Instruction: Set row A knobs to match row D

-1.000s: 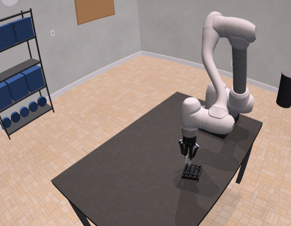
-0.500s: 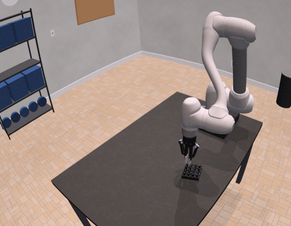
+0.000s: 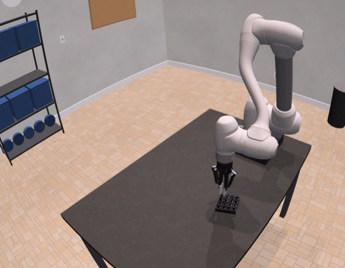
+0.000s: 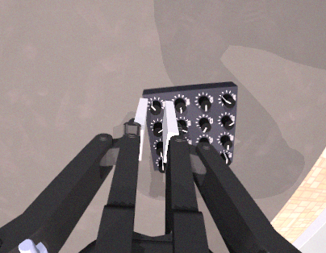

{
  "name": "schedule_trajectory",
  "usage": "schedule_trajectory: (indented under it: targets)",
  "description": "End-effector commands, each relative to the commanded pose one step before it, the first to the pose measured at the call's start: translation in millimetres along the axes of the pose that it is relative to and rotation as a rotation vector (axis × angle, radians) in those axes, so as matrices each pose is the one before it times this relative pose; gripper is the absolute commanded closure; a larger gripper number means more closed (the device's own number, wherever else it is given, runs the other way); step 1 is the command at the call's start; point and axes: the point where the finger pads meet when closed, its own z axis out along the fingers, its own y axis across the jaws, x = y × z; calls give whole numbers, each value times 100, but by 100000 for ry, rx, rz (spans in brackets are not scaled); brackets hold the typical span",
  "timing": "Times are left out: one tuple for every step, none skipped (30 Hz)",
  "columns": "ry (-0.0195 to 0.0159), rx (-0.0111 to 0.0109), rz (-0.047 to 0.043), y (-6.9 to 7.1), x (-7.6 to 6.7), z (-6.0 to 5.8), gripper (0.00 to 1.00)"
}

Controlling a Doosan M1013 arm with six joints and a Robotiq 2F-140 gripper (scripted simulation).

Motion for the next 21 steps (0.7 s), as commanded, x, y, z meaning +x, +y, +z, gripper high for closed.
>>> schedule_trajectory:
  targets:
    - [-11, -20, -3, 5, -1, 15, 88]
    - [0, 0, 0, 0, 0, 52, 88]
    - [0, 0, 0, 0, 0, 60, 88]
    - [0, 0, 0, 0, 0, 68, 88]
    - [0, 0, 0, 0, 0, 74, 88]
    - [0, 0, 0, 0, 0, 80, 88]
    - [0, 0, 0, 0, 0, 84, 88]
    - [0, 0, 0, 0, 0, 86, 88]
    - [0, 0, 0, 0, 0, 87, 88]
    - [0, 0, 0, 0, 0, 87, 88]
    - [0, 0, 0, 0, 0, 85, 88]
    - [0, 0, 0, 0, 0, 81, 88]
    - [0, 0, 0, 0, 0, 76, 88]
    - [0, 0, 0, 0, 0, 70, 88]
    - [0, 0, 0, 0, 0, 63, 88]
    - [0, 0, 0, 0, 0, 55, 88]
    - [0, 0, 0, 0, 0, 0, 88]
    - [0, 0, 0, 0, 0, 0, 88]
    - [0, 0, 0, 0, 0, 47, 88]
    - [0, 0, 0, 0, 0, 38, 88]
    - [0, 0, 0, 0, 0, 29, 88]
